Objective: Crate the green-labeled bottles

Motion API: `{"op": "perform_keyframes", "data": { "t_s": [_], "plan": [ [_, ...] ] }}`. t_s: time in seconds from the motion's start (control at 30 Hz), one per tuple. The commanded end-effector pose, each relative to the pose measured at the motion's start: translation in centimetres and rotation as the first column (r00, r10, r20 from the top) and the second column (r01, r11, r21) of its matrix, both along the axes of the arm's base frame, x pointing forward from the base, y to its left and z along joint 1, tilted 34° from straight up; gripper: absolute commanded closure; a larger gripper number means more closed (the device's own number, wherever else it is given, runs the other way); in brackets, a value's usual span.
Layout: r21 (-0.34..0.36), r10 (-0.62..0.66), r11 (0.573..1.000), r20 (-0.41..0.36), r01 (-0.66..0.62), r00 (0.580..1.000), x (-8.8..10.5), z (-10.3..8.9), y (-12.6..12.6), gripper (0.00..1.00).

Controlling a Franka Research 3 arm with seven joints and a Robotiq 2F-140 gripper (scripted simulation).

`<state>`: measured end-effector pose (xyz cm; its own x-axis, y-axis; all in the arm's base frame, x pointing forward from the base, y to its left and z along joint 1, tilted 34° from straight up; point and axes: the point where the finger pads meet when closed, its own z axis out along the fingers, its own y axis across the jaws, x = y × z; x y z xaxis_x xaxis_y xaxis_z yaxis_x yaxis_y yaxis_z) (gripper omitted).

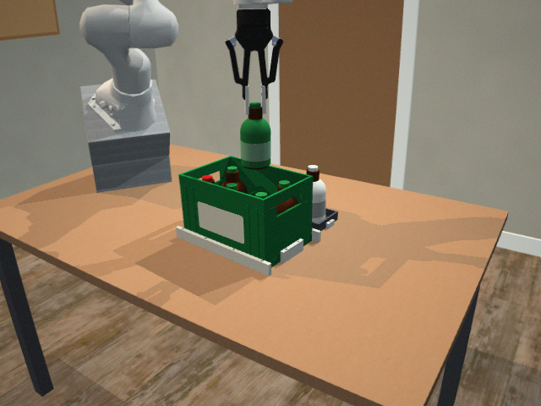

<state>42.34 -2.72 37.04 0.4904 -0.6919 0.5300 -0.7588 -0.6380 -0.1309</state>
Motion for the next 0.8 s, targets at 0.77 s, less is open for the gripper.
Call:
{"op": "perform_keyframes", "data": {
  "t_s": [0.77],
  "plan": [
    [-0.007,0.007,1.0,0.01,-0.007,1.0,1.0,-0.9,-0.6,1.0]
  ]
}}
